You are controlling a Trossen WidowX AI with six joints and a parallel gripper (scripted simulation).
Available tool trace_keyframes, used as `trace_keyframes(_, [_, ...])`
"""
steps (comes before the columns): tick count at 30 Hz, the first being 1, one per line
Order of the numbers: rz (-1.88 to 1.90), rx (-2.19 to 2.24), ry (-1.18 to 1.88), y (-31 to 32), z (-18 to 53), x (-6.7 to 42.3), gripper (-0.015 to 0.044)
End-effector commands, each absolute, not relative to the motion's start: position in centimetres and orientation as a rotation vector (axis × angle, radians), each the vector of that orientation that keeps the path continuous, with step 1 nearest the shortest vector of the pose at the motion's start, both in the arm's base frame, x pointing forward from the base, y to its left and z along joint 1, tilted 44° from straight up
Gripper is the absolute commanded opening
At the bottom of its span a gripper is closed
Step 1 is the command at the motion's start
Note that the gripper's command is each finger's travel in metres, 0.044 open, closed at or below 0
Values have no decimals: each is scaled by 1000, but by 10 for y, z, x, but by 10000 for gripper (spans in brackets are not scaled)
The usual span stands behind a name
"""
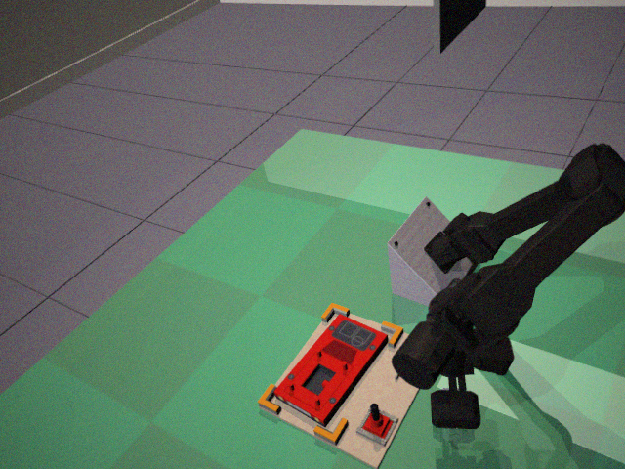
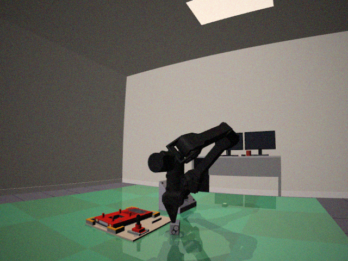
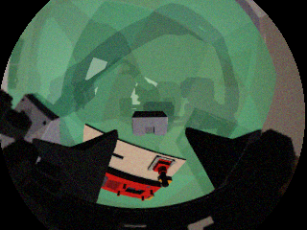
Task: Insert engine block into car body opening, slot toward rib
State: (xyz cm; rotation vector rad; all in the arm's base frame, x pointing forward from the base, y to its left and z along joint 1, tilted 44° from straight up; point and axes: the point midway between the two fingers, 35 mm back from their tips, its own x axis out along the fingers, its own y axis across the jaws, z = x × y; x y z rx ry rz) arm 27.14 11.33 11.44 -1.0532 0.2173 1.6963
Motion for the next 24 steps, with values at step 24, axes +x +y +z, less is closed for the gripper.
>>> trace_keyframes(24, [1699, -1042, 217, 139, 87, 268, 361])
